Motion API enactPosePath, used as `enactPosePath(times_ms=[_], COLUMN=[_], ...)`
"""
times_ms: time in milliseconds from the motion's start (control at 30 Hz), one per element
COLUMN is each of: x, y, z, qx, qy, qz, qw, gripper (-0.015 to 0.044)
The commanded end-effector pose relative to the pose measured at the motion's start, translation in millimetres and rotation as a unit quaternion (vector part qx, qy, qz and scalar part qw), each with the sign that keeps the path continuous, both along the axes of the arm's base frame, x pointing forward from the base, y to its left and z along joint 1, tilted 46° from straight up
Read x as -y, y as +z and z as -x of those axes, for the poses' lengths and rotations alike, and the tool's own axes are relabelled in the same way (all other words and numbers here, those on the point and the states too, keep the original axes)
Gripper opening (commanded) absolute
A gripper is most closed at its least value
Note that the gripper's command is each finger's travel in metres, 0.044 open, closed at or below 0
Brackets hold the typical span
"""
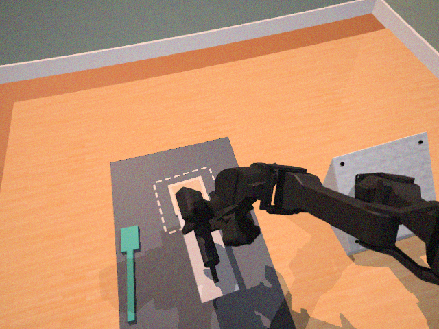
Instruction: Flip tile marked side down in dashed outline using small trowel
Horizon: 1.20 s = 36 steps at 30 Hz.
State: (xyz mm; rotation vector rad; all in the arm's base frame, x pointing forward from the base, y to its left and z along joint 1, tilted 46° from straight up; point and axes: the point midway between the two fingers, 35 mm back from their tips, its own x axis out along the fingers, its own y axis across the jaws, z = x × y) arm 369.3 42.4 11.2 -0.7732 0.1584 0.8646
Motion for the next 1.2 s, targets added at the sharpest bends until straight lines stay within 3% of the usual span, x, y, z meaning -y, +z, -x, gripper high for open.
enactPosePath(times_ms=[0, 233, 1167], x=[-2, -8, -8], y=[13, 32, 32], z=[1, 5, 5], qx=[0.001, 0.001, 0.001], qy=[-0.006, -0.006, -0.006], qz=[0.001, 0.000, 0.000], qw=[1.000, 1.000, 1.000], gripper=[0.0000, 0.0000, 0.0000])
